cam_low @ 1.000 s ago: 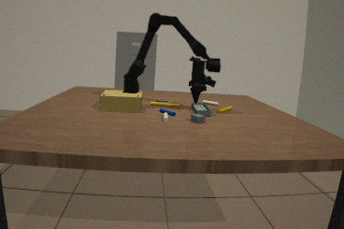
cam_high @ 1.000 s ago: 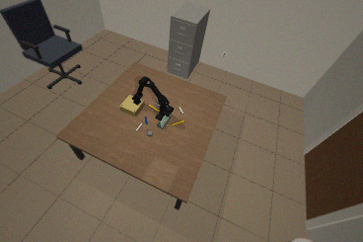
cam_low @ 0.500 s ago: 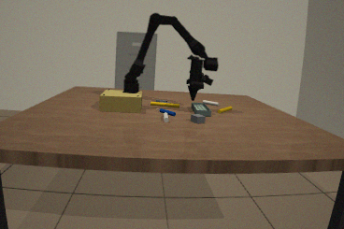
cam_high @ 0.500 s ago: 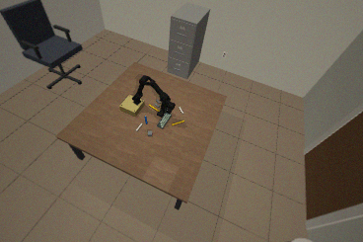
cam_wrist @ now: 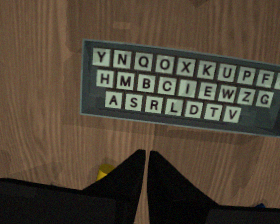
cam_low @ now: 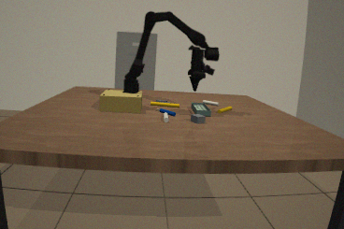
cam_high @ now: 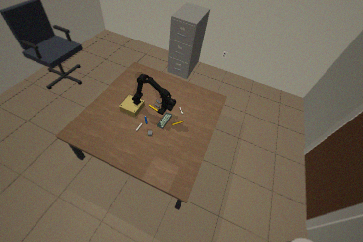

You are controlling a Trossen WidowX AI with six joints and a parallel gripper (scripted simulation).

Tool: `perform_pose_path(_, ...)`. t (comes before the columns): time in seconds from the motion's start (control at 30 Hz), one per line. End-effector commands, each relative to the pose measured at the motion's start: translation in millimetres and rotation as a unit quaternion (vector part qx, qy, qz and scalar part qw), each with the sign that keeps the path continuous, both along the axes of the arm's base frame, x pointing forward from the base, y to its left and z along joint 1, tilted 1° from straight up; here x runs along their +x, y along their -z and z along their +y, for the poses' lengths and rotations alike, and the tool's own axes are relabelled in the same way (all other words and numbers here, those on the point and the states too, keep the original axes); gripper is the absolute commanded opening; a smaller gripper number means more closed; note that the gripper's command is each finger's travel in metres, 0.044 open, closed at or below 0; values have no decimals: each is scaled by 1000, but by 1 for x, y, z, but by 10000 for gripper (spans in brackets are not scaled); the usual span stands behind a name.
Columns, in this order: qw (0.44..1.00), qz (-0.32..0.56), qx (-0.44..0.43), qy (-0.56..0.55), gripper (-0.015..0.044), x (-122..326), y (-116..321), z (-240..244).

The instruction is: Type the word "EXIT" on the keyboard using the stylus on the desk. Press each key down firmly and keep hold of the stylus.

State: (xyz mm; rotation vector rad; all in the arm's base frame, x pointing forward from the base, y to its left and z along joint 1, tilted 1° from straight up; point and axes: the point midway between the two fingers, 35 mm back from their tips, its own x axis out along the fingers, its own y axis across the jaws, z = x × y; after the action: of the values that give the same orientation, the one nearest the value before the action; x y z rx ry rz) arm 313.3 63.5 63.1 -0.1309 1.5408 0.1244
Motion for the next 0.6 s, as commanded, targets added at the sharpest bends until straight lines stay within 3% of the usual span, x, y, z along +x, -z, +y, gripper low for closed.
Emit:
perform_pose_path(0.0, 1000, 0, 0, 0, 79, 0, 0, 0)
perform_pose_path(0.03, 1000, 0, 0, 0, 105, 0, 0, 0)
perform_pose_path(0.17, 1000, 0, 0, 0, 0, 0, 0, 0)
perform_pose_path(0.53, 1000, 0, 0, 0, 0, 0, 0, 0)
perform_pose_path(0.57, 1000, 0, 0, 0, 26, 0, 0, 0)
